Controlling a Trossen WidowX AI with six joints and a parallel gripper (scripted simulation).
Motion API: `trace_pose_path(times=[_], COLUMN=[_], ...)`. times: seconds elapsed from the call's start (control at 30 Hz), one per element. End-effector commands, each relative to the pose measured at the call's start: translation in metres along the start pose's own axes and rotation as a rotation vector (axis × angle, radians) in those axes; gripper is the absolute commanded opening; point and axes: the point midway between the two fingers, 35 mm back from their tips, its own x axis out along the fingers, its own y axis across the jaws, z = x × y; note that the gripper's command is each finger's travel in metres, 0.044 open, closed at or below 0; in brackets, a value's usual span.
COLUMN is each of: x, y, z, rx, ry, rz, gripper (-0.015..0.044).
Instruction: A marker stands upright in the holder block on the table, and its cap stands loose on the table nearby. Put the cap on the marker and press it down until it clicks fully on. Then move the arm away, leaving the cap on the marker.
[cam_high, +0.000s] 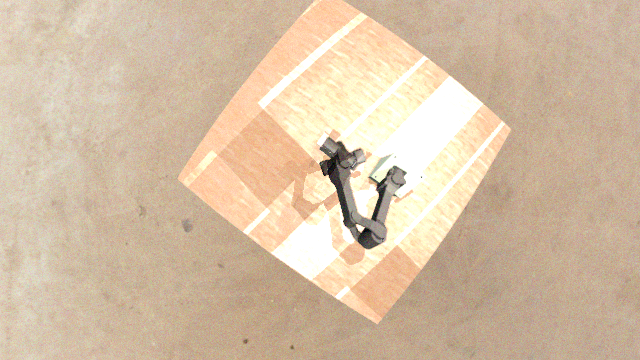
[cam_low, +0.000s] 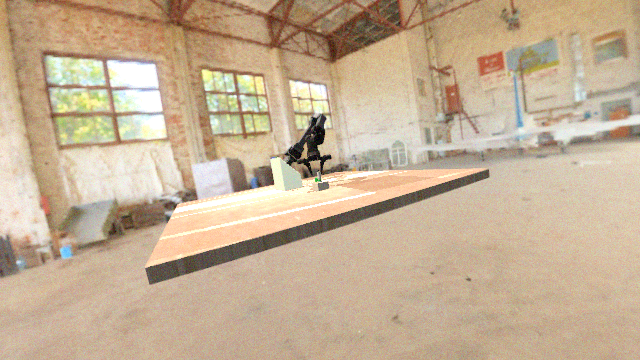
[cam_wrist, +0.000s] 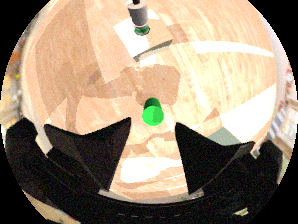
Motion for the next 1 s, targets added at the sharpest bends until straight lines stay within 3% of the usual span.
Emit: trace_pose_path(times=[0.0,0.97], x=[0.005,0.052], y=[-0.001,0.000], z=[0.000,-0.001], rx=[0.008,0.008], ry=[0.005,0.007], rz=[0.000,0.001], gripper=[0.0250,0.0250])
